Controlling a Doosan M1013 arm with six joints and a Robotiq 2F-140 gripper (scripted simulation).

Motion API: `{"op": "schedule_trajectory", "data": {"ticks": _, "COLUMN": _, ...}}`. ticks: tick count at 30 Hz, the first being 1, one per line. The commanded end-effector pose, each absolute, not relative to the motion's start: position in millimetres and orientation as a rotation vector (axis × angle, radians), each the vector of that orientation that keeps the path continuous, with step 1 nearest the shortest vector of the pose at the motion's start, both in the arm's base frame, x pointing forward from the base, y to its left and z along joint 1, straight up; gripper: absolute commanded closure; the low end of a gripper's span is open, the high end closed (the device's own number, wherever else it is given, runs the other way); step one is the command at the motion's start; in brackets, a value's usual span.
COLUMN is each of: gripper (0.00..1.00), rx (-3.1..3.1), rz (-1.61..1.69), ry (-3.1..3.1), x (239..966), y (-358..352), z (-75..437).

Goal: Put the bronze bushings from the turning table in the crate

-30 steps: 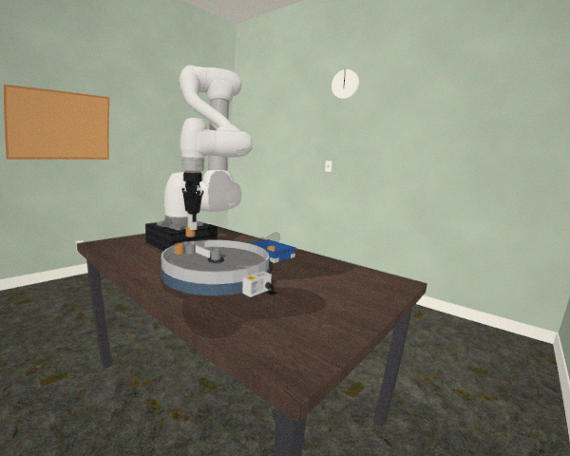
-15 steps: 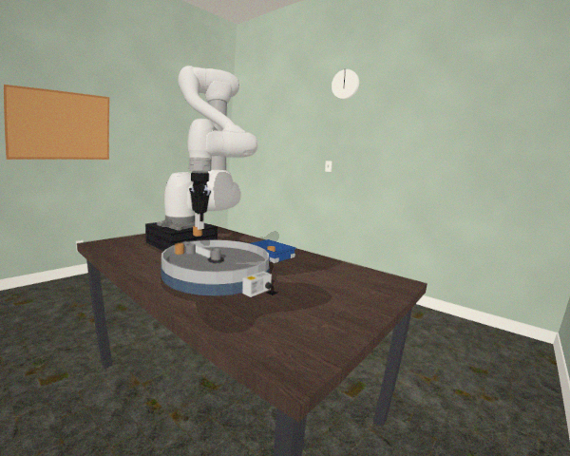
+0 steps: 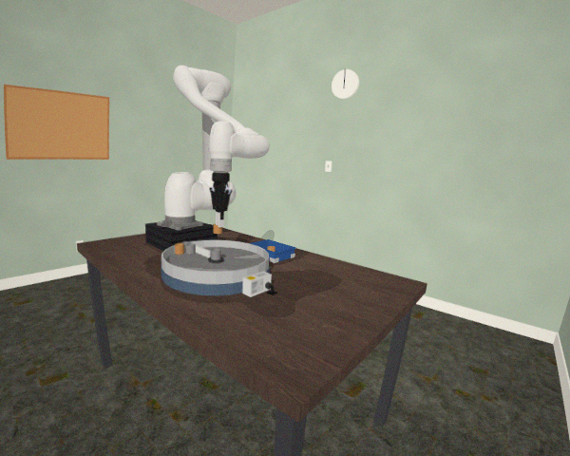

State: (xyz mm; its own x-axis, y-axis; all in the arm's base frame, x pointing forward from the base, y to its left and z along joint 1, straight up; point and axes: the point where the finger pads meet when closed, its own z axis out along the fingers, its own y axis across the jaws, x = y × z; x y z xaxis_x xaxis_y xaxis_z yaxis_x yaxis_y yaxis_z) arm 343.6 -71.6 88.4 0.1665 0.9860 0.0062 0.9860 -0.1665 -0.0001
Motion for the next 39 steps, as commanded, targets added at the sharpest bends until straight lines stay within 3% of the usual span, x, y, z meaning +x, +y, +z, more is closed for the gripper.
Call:
{"op": "schedule_trajectory", "data": {"ticks": 1, "gripper": 1.00, "rx": -2.400, "rz": -0.002, "ry": -2.024, "x": 358, "y": -37, "z": 88}}
{"op": "schedule_trajectory", "data": {"ticks": 25, "gripper": 1.00, "rx": -2.400, "rz": -0.002, "ry": -2.024, "x": 425, "y": 145, "z": 89}}
{"op": "schedule_trajectory", "data": {"ticks": 39, "gripper": 1.00, "rx": -2.400, "rz": -0.002, "ry": -2.024, "x": 434, "y": 169, "z": 89}}
